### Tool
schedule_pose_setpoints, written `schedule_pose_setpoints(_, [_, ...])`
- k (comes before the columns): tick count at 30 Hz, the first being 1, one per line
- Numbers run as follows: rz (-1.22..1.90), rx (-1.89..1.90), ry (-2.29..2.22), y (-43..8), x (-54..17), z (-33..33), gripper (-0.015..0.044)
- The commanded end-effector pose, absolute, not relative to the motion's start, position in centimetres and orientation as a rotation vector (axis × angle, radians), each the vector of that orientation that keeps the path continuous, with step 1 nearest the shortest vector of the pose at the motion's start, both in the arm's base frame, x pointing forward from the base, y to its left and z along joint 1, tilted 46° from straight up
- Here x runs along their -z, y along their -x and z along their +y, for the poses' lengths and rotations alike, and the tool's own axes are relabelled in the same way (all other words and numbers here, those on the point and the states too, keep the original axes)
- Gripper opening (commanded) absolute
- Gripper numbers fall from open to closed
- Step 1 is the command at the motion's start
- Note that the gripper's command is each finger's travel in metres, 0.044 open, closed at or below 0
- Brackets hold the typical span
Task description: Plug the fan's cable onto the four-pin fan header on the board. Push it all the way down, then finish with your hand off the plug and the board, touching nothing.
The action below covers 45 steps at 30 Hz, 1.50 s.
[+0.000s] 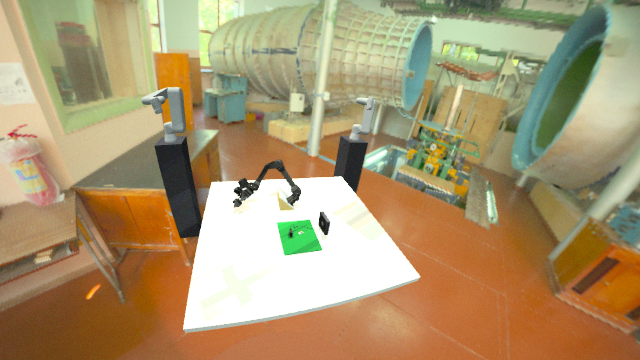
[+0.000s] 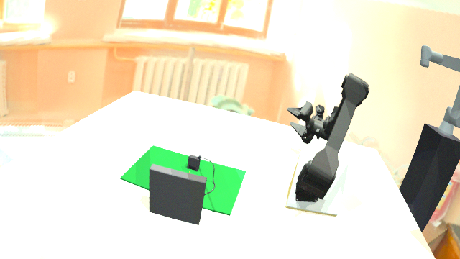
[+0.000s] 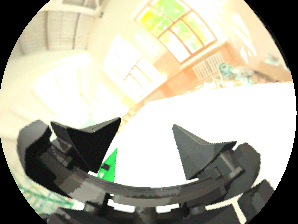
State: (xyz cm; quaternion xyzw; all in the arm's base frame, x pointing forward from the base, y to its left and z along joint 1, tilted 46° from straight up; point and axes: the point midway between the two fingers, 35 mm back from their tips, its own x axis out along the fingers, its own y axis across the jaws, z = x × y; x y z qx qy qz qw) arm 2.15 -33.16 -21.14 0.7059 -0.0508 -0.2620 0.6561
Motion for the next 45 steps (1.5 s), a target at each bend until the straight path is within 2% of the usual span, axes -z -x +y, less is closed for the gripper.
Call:
schedule_pose_setpoints(1, [-0.115, 0.594, -1.6, -2.2, 21.1, -33.2, 0.0426])
schedule_pose_setpoints(5, [-0.044, 0.573, -1.584, -3.4, 20.8, -34.0, 0.044])
schedule_pose_setpoints(13, [0.347, 0.42, -1.452, -11.5, 17.2, -36.7, 0.044])
schedule_pose_setpoints(22, [0.65, 0.247, -1.295, -18.7, 12.5, -35.8, 0.044])
schedule_pose_setpoints(35, [1.006, -0.047, -1.031, -26.9, 4.4, -30.2, 0.044])
schedule_pose_setpoints(45, [1.246, -0.326, -0.782, -30.7, -3.4, -22.8, 0.044])
